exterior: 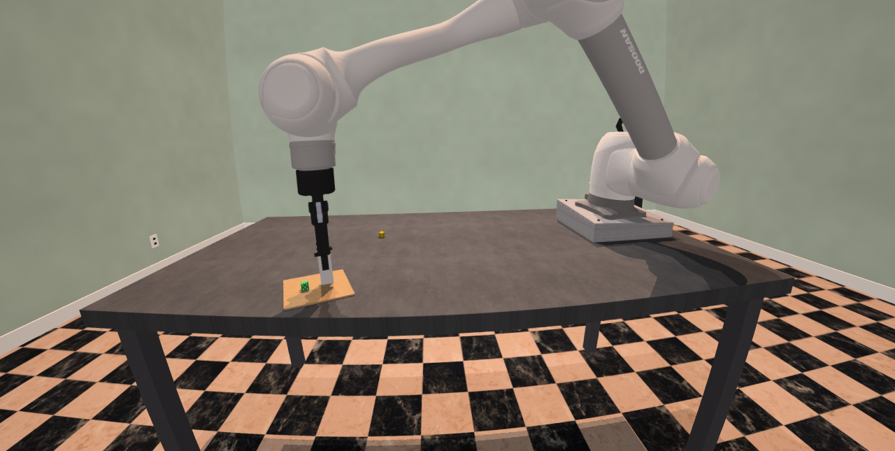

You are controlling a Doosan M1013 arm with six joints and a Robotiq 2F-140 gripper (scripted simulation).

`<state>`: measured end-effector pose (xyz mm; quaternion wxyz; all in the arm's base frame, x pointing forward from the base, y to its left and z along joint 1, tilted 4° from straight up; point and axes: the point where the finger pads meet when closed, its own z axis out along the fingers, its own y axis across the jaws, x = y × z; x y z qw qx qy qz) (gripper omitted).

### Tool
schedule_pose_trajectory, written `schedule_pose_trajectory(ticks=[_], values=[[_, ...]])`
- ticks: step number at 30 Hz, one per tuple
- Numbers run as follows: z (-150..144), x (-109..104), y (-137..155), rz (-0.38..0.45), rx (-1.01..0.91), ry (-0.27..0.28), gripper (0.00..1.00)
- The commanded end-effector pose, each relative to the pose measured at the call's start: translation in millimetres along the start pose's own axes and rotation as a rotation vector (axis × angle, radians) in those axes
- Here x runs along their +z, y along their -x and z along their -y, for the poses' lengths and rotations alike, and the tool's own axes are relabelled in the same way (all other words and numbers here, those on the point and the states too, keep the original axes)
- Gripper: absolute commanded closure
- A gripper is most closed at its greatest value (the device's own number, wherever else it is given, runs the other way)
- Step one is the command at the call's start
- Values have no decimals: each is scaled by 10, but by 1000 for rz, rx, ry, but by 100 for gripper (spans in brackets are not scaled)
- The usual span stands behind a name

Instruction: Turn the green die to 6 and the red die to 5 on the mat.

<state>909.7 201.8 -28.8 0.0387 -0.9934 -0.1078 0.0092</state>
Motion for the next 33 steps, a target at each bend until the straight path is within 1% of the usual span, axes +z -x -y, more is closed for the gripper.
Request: schedule_pose_trajectory(ticks=[1,33], values=[[-22,29,5,0,-4,1,84],[-22,77,5,0,-4,1,84]])
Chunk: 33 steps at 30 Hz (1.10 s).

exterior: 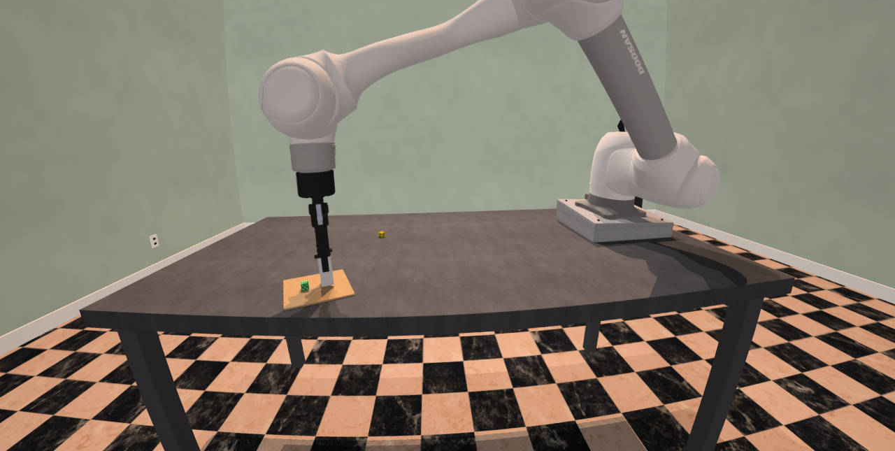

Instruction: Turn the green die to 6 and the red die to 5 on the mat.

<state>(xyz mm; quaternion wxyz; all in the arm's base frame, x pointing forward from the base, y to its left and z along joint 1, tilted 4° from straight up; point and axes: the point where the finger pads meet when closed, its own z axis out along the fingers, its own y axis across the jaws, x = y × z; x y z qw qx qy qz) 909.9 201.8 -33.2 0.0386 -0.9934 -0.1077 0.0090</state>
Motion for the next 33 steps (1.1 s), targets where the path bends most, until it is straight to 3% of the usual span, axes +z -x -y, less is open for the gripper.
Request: schedule_pose_trajectory(ticks=[1,33], values=[[-18,33,7,0,-4,1,84],[-18,33,7,0,-4,1,82]])
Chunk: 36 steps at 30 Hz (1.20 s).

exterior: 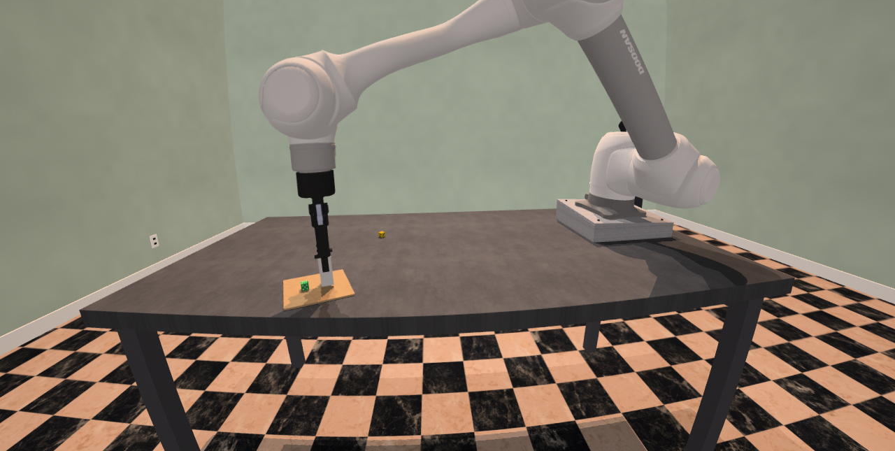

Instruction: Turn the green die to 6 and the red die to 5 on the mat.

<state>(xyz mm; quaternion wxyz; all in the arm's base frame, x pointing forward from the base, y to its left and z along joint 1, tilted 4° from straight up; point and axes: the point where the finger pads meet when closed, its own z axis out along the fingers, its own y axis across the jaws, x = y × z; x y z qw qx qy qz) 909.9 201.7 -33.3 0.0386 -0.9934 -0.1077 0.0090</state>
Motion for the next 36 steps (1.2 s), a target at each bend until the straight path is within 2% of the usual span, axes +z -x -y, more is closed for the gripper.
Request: schedule_pose_trajectory(ticks=[1,10,24,31,36], values=[[-18,31,7,0,-4,1,80],[-18,31,7,0,-4,1,73],[-18,15,7,0,-4,1,73],[-18,-106,7,0,-4,1,73],[-17,-347,7,0,-4,1,73]])
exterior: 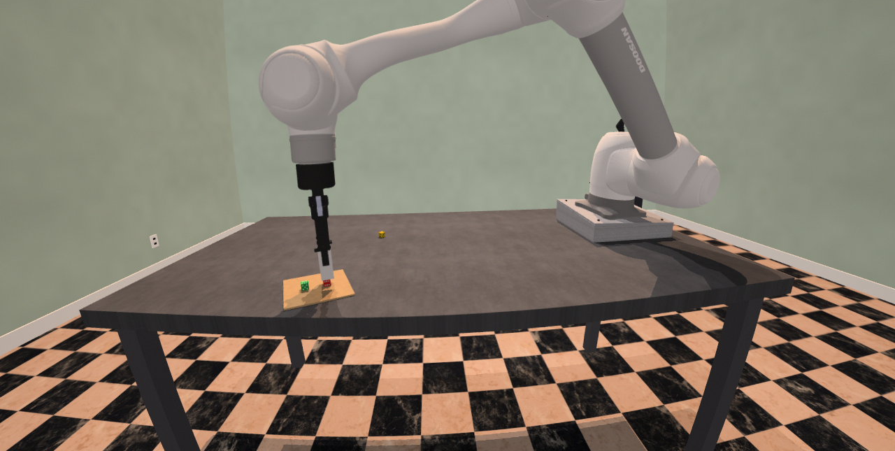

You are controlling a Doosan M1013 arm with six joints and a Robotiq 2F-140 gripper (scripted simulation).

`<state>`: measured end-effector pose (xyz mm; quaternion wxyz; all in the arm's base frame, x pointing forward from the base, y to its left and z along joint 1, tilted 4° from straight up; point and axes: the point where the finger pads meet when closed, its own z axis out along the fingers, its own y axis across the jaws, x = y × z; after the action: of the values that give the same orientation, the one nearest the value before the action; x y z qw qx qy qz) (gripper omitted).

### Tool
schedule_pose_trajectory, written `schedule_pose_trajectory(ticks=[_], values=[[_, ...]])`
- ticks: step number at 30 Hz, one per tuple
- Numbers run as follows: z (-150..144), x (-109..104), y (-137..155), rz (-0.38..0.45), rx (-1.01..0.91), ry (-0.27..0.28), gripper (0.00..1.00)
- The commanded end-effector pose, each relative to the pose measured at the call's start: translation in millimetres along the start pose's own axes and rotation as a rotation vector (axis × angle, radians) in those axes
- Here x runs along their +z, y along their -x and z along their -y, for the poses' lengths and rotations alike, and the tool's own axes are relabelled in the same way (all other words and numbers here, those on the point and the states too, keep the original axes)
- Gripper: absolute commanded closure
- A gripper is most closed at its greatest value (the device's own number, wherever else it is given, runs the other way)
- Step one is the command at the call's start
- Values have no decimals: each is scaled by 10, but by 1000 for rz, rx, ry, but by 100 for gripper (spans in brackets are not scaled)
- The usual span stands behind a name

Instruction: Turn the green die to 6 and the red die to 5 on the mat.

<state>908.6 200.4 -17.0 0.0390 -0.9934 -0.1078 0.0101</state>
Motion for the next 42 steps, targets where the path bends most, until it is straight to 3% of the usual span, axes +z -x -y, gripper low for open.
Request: schedule_pose_trajectory(ticks=[1,9,18,19,42], values=[[-19,-240,-9,-2,-4,2,73],[-19,-626,-9,-2,-4,2,73],[-18,-706,-9,-2,-4,2,73],[-18,-706,-9,-2,-4,2,0],[-18,-706,-9,-2,-4,2,0]])
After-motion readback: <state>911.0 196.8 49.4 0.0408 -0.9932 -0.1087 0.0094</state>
